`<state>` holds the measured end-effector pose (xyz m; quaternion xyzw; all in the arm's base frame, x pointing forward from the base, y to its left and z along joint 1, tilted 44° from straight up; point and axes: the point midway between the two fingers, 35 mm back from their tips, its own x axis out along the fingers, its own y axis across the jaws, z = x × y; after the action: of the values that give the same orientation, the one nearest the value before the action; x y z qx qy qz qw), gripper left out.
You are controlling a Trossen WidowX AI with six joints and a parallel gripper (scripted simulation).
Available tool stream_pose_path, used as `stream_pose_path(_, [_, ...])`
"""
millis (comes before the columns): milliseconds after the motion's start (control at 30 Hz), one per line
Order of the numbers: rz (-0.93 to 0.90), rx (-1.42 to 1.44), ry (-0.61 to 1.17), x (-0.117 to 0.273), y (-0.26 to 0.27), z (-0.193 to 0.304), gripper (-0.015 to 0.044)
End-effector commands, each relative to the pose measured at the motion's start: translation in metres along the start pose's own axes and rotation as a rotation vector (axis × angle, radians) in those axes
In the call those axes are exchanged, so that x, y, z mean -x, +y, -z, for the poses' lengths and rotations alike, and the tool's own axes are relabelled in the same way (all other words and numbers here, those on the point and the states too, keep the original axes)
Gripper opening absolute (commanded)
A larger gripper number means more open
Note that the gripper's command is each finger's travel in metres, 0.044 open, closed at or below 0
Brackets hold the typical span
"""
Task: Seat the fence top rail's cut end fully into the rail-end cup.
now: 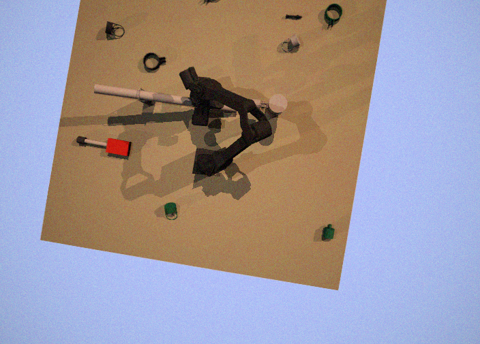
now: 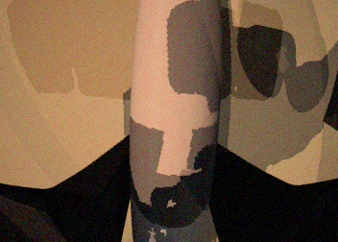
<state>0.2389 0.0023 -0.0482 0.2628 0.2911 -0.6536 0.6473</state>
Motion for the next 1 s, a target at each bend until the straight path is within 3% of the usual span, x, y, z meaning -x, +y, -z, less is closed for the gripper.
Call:
stream_pose_path(0, [-0.001, 0.008, -0.027, 0.008, 0.001, -0.002, 0.0])
stream_pose_path(533, [-0.012, 0.014, -0.251, 0.062, 0.005, -0.029, 0.0])
stream_pose_path(967, [-0.004, 0.014, -0.233, 0.058, 0.004, -0.027, 0.0])
